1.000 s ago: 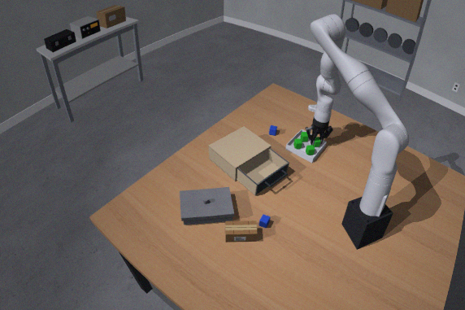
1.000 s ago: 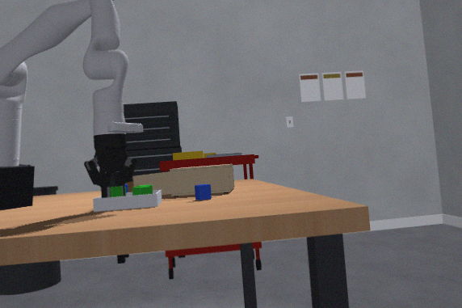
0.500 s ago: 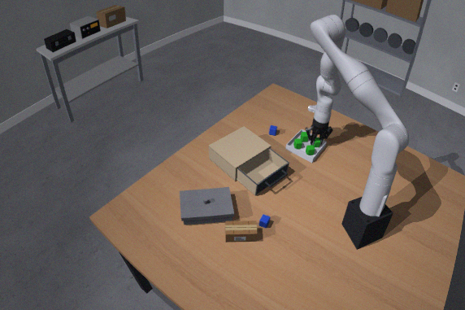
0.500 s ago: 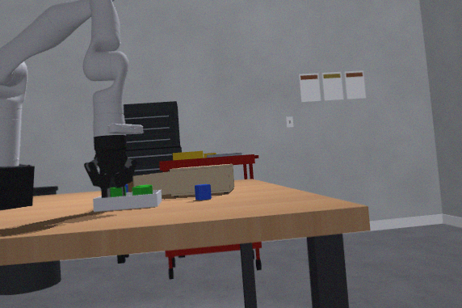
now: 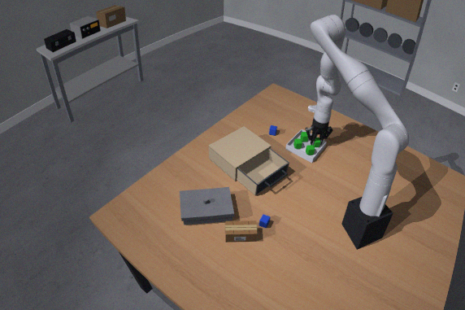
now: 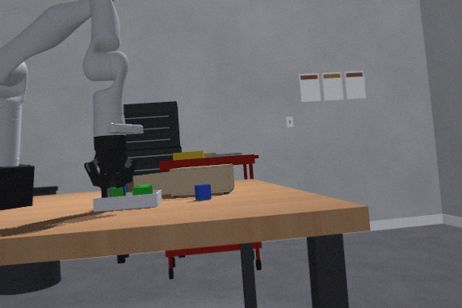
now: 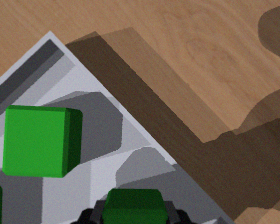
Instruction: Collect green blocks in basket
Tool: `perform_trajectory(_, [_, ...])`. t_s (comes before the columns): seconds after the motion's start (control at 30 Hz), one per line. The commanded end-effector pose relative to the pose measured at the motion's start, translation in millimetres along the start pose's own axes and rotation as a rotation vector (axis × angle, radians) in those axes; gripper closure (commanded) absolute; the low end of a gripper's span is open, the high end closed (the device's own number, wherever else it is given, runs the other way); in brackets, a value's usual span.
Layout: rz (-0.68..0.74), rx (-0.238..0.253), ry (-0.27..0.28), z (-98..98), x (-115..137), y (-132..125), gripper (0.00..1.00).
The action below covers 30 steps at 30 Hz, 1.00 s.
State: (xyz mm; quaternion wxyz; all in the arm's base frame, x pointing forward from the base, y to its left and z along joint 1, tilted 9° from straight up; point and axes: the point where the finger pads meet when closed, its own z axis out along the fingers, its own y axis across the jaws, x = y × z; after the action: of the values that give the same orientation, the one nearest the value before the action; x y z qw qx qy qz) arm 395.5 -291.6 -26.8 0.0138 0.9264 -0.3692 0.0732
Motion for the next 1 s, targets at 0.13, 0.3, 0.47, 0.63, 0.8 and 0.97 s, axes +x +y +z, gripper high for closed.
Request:
perform_trajectory(0.13, [0.0, 0.0, 0.002, -0.7, 0.7, -0.1, 0.9])
perform_trajectory(0.3, [0.0, 0.0, 0.002, -0.7, 0.7, -0.1, 0.9])
perform_trajectory(0.47, [0.0, 0.0, 0.002, -0.7, 0.7, -0.1, 0.9])
perform_trajectory(0.63, [0.0, 0.0, 0.002, -0.7, 0.7, -0.1, 0.9])
perform_trajectory(0.8, [0.0, 0.0, 0.002, -0.7, 0.7, -0.1, 0.46])
perform_trajectory(0.97, [0.0, 0.0, 0.002, -0.7, 0.7, -0.1, 0.46])
